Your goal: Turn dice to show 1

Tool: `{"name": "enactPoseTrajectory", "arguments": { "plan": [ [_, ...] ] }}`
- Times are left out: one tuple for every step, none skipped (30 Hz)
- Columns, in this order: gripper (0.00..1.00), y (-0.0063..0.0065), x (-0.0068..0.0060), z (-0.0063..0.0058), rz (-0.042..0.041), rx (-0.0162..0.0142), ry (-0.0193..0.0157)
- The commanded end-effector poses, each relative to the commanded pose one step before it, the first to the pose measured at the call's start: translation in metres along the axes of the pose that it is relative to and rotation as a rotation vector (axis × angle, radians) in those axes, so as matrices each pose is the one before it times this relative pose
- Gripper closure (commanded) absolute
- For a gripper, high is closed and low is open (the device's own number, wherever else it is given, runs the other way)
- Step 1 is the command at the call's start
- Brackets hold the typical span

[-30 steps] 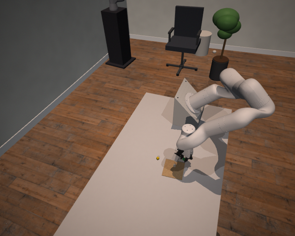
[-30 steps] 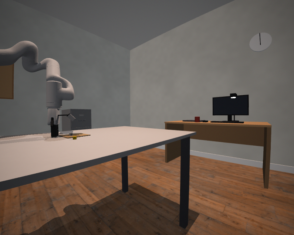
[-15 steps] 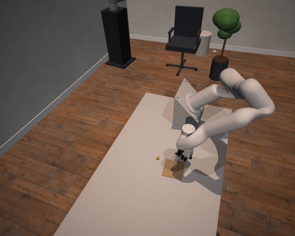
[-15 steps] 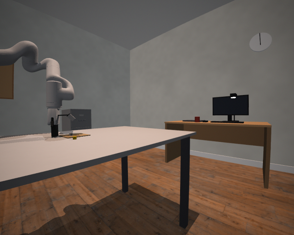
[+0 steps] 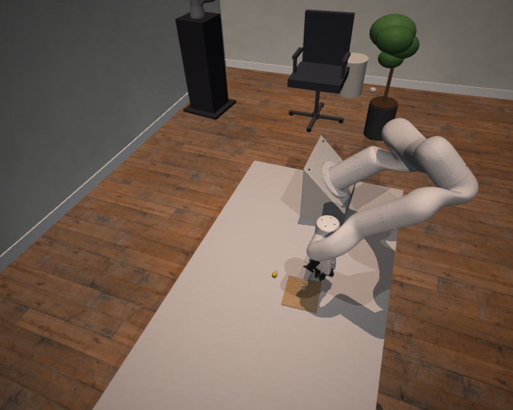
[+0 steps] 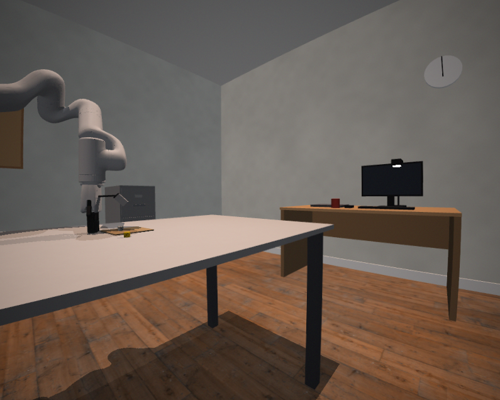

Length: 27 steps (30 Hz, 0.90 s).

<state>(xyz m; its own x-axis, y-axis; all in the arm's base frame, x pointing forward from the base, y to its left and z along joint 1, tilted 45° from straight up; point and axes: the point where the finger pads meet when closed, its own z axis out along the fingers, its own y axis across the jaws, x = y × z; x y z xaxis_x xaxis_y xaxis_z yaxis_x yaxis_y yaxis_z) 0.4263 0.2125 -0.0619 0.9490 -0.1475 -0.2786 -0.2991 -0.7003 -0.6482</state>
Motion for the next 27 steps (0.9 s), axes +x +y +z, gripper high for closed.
{"name": "enactPoseTrajectory", "arguments": {
  "plan": [
    [0.89, -0.00023, 0.00063, -0.00049, -0.00028, 0.00038, 0.00124],
    [0.89, 0.0, 0.0, 0.0, 0.0, 0.0, 0.0],
    [0.89, 0.0, 0.0, 0.0, 0.0, 0.0, 0.0],
    [0.89, 0.0, 0.0, 0.0, 0.0, 0.0, 0.0],
    [0.89, 0.0, 0.0, 0.0, 0.0, 0.0, 0.0],
    [0.89, 0.0, 0.0, 0.0, 0.0, 0.0, 0.0],
    [0.89, 0.0, 0.0, 0.0, 0.0, 0.0, 0.0],
    [0.89, 0.0, 0.0, 0.0, 0.0, 0.0, 0.0],
    [0.89, 0.0, 0.0, 0.0, 0.0, 0.0, 0.0],
    [0.89, 0.0, 0.0, 0.0, 0.0, 0.0, 0.0],
    [0.89, 0.0, 0.0, 0.0, 0.0, 0.0, 0.0],
    [0.89, 0.0, 0.0, -0.00007, 0.0, 0.0, 0.0],
    [0.89, 0.0, 0.0, 0.0, 0.0, 0.0, 0.0],
    [0.89, 0.0, 0.0, 0.0, 0.0, 0.0, 0.0],
    [0.89, 0.0, 0.0, -0.00048, 0.0, 0.0, 0.0],
    [0.89, 0.0, 0.0, -0.00119, 0.0, 0.0, 0.0],
    [0.89, 0.0, 0.0, -0.00211, 0.0, 0.0, 0.0],
    [0.89, 0.0, 0.0, -0.00313, 0.0, 0.0, 0.0],
    [0.89, 0.0, 0.0, -0.00417, 0.0, 0.0, 0.0],
    [0.89, 0.0, 0.0, -0.00516, 0.0, 0.0, 0.0],
    [0.89, 0.0, 0.0, -0.00603, 0.0, 0.0, 0.0],
    [0.89, 0.0, 0.0, -0.00676, 0.0, 0.0, 0.0],
    [0.89, 0.0, 0.0, -0.00728, 0.0, 0.00001, 0.0],
    [0.89, 0.0, 0.0, -0.00762, 0.0, 0.0, 0.0],
    [0.89, 0.0, 0.0, -0.00774, 0.0, 0.0, 0.0],
    [0.89, 0.0, 0.0, -0.00766, 0.0, 0.00001, 0.0],
    [0.89, 0.00001, 0.0, -0.00738, 0.0, -0.00001, 0.0]
  ]
}}
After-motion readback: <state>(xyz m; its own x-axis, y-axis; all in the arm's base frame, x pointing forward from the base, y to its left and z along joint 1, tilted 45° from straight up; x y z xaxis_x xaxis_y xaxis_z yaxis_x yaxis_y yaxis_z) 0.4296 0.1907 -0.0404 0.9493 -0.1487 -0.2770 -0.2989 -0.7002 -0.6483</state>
